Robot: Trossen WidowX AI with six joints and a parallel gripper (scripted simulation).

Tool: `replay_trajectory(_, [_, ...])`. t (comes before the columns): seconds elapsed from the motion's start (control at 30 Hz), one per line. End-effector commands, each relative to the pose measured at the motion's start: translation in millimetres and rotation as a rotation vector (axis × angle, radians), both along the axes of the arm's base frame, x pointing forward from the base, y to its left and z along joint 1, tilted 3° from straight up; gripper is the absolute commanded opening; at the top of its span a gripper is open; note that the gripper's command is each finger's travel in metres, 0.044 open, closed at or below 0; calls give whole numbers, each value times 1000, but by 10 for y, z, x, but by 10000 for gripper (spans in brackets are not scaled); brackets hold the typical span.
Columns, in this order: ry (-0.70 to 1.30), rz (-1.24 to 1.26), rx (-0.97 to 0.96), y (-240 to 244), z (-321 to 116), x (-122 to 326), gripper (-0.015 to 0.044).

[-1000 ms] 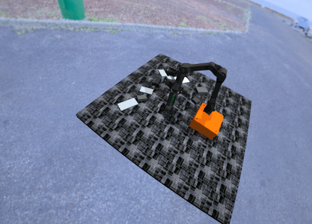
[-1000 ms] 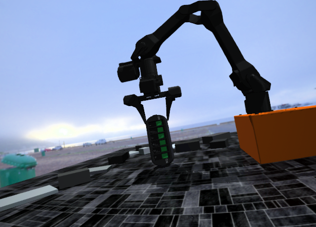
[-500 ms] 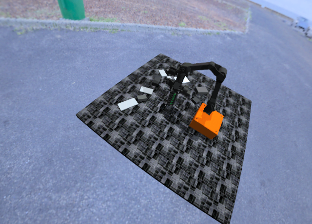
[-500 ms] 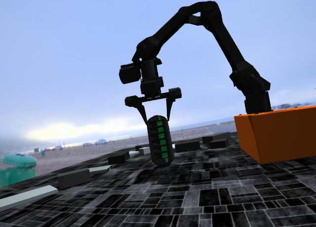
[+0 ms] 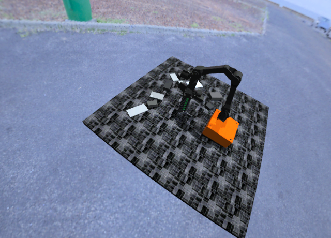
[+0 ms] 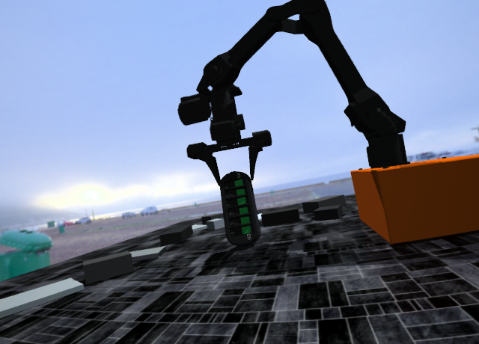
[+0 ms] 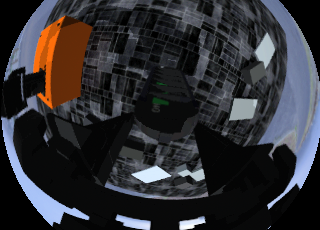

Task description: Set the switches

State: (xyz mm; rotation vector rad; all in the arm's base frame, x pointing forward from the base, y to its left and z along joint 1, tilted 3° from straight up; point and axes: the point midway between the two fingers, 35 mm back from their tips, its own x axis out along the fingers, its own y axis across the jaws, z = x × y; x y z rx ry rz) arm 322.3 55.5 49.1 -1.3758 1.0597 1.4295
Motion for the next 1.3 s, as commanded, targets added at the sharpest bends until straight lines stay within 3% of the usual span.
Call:
replay_trajectory(0.0, [6,5,-8,-42,-33,1,338])
replay_trajectory(1.27, [5,5,-11,-322,-135,76,338])
